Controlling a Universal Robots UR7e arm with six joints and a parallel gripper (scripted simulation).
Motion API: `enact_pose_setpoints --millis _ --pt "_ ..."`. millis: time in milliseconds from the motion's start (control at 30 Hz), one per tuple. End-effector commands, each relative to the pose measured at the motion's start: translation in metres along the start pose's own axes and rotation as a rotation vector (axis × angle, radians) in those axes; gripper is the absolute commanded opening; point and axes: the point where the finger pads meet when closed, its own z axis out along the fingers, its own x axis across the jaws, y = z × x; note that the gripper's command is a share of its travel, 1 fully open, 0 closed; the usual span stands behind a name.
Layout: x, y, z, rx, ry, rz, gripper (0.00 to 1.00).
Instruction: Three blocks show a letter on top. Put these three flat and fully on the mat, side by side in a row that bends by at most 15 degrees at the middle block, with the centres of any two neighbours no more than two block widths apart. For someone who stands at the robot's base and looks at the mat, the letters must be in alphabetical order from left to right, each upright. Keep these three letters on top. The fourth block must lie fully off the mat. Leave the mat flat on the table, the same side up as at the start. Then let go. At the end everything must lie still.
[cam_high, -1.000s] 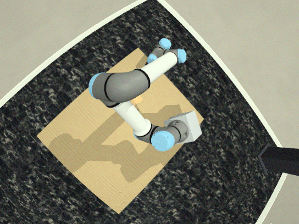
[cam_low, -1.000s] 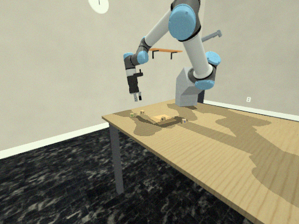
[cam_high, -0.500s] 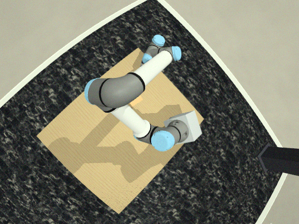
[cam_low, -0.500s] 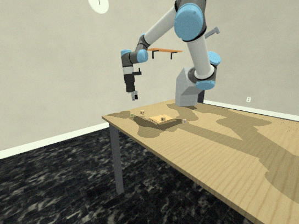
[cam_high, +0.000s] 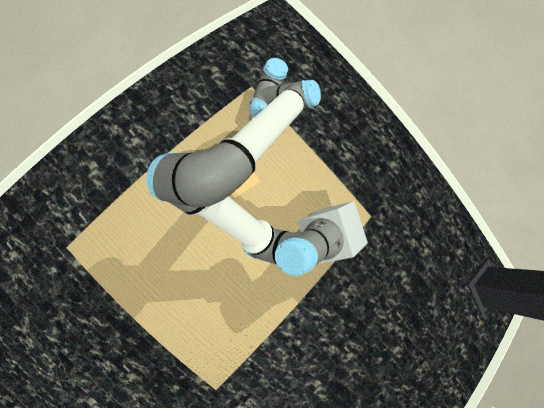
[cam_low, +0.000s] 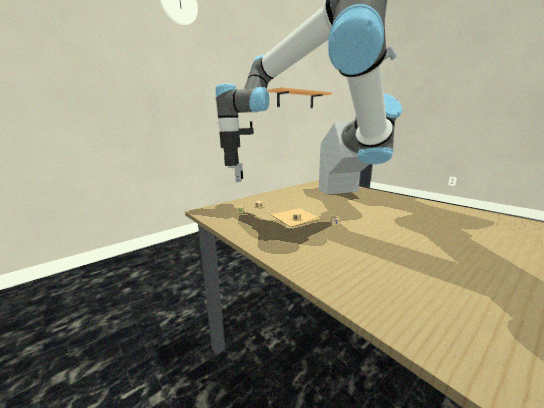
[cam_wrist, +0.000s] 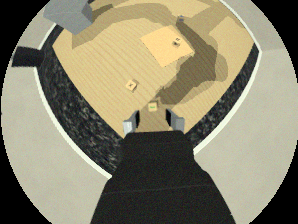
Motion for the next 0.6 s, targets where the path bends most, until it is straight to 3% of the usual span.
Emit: enact_pose_setpoints --millis 0,567 --pt "0.0069 0.0056 -0.0037 -0.017 -0.012 -0.066 1.0" --pt "0.0064 0.002 -0.0022 -0.013 -0.01 -0.056 1.0"
